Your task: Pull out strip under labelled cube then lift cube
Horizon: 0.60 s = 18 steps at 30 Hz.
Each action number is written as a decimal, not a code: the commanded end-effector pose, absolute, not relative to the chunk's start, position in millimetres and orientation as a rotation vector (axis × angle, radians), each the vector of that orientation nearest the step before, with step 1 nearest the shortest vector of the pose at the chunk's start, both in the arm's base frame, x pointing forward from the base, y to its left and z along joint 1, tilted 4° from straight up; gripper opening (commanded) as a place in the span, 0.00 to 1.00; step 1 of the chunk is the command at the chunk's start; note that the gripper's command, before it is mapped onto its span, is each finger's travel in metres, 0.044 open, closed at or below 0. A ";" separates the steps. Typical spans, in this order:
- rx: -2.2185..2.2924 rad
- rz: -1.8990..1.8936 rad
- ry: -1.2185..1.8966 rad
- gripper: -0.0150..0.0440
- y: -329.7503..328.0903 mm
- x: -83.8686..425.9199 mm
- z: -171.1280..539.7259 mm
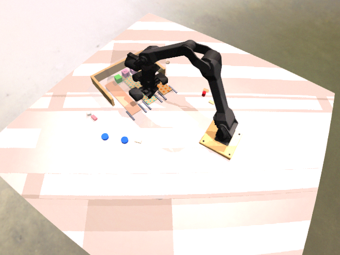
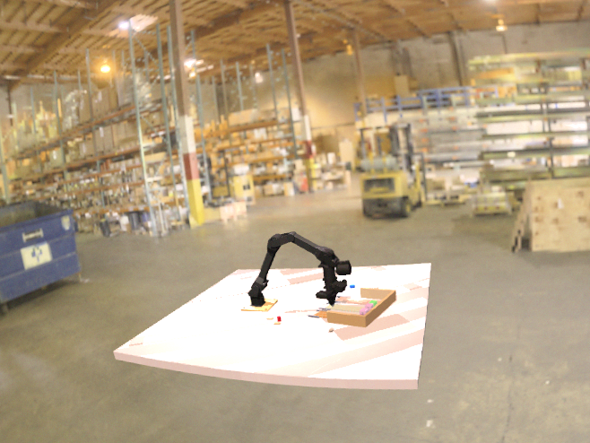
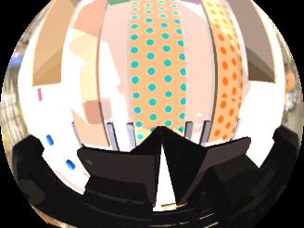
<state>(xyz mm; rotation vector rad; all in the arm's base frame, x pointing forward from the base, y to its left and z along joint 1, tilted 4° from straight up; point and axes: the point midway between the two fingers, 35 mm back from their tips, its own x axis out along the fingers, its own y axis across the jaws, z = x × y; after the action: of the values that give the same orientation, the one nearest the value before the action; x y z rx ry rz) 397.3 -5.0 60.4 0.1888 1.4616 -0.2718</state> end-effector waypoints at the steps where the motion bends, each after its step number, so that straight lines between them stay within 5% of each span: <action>1: 0.189 -0.263 1.464 0.25 -4.2 397.4 58.9; 18: 0.189 -0.263 1.464 0.25 -4.4 397.6 57.3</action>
<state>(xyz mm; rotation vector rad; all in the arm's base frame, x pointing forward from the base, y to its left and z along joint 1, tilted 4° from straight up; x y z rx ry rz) 397.1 -5.0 59.5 0.1889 1.4614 -0.2715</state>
